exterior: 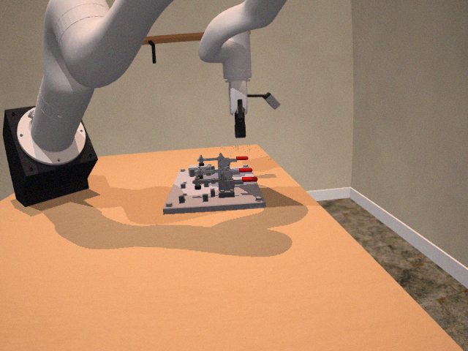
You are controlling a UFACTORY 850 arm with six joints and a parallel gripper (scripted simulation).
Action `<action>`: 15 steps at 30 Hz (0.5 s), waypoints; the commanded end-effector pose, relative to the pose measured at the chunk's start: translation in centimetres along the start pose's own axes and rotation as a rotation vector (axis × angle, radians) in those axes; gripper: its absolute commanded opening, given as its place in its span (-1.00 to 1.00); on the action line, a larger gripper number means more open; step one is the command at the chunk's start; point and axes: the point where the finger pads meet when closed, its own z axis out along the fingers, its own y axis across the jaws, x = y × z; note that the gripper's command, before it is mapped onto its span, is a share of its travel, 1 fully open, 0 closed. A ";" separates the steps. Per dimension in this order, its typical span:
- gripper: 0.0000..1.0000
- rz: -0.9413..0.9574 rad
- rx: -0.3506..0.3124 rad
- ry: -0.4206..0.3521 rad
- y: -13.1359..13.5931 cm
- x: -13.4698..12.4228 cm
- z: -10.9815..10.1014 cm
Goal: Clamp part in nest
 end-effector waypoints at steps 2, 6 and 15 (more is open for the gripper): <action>-1.00 0.000 0.000 0.001 0.0 0.0 -0.9; -1.00 0.000 0.000 0.001 0.0 0.0 -1.1; -1.00 0.000 0.000 0.001 0.0 0.0 -1.2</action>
